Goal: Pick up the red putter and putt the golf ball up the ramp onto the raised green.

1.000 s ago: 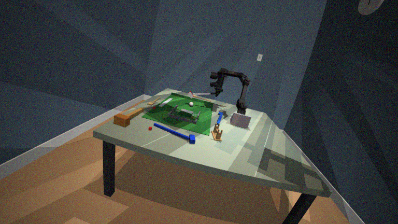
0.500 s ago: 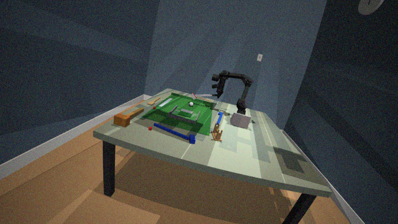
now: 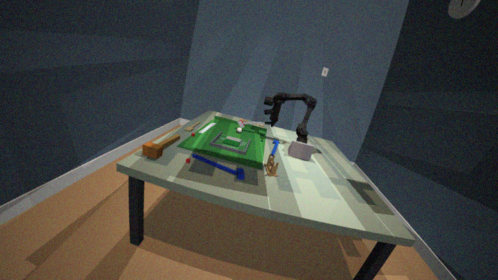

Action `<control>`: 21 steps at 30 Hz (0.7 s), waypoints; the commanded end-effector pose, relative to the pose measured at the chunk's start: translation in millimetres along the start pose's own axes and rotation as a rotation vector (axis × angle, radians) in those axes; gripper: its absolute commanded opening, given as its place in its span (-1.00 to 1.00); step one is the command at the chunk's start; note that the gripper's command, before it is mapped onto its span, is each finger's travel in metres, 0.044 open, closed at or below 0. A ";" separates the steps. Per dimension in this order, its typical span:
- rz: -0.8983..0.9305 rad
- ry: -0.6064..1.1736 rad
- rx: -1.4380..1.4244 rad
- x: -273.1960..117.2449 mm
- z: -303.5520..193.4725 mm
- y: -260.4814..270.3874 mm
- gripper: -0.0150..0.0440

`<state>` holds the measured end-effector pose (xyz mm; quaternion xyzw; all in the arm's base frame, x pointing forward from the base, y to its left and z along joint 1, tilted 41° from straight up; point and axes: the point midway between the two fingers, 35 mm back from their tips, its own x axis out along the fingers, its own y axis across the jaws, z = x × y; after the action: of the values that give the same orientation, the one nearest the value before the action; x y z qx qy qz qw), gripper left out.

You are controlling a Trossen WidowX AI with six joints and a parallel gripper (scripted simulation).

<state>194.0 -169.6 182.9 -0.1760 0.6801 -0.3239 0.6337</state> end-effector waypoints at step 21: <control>-0.004 0.000 0.001 19.0 -0.9 -0.8 -0.49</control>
<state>189.7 -182.4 168.6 -0.1773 0.6810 -0.3247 0.6320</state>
